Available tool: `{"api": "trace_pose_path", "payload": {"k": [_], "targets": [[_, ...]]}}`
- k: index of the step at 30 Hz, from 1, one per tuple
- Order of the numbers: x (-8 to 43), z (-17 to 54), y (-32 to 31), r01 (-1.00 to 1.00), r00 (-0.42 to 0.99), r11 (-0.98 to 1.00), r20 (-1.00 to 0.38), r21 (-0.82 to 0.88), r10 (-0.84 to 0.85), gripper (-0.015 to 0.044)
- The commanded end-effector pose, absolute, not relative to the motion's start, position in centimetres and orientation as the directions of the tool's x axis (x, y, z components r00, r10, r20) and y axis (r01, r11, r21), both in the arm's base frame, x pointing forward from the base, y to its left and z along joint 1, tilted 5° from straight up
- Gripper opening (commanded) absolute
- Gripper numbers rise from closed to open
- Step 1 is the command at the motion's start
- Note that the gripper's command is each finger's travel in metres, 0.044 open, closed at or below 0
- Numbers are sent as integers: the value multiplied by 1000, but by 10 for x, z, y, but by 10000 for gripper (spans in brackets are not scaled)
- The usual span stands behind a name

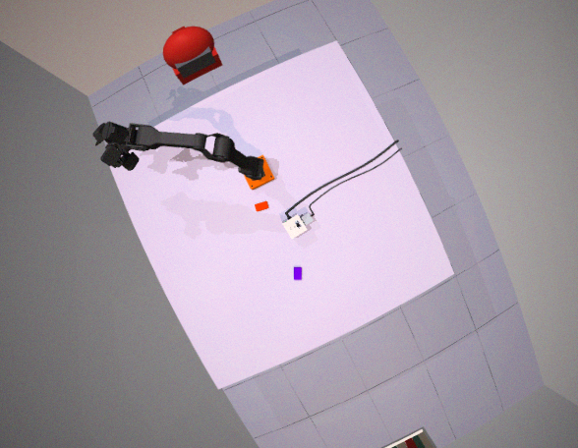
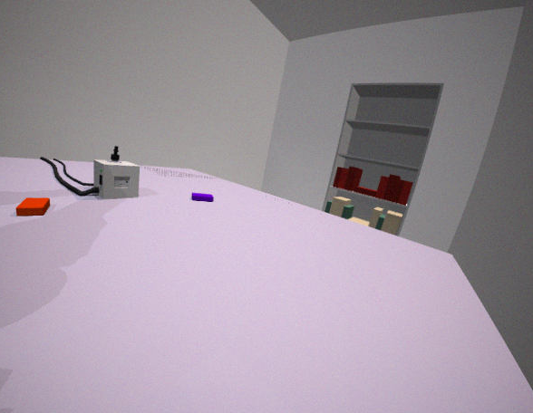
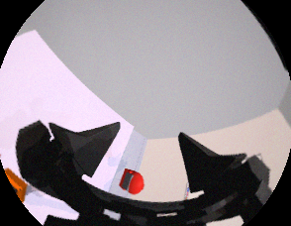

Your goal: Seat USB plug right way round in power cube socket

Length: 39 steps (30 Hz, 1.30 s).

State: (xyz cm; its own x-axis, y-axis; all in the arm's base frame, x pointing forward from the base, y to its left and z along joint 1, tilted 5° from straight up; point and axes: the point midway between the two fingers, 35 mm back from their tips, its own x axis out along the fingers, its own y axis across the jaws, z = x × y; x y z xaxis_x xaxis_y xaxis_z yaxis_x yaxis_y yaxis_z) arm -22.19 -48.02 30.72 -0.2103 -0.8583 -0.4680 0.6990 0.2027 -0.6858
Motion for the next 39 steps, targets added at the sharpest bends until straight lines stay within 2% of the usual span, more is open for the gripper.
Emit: {"api": "trace_pose_path", "payload": {"k": [1, 9, 16, 21, 26, 30, 34, 39], "targets": [[-151, 291, -494, 651, -90, 349, -526, -673, -846, 440], [23, 267, -484, 435, 184, 636, -629, -637, -755, 440], [152, 243, -427, 135, 366, 800, -721, -585, -589, 440], [235, 226, -363, -119, 443, 834, -781, -539, -441, 440], [297, 206, -279, -398, 462, 788, -845, -470, -270, 440], [328, 192, -205, -608, 433, 684, -890, -404, -141, 440], [341, 179, -129, -784, 369, 525, -929, -331, -34, 440], [333, 165, -40, -935, 255, 267, -965, -232, 56, 440]]}}
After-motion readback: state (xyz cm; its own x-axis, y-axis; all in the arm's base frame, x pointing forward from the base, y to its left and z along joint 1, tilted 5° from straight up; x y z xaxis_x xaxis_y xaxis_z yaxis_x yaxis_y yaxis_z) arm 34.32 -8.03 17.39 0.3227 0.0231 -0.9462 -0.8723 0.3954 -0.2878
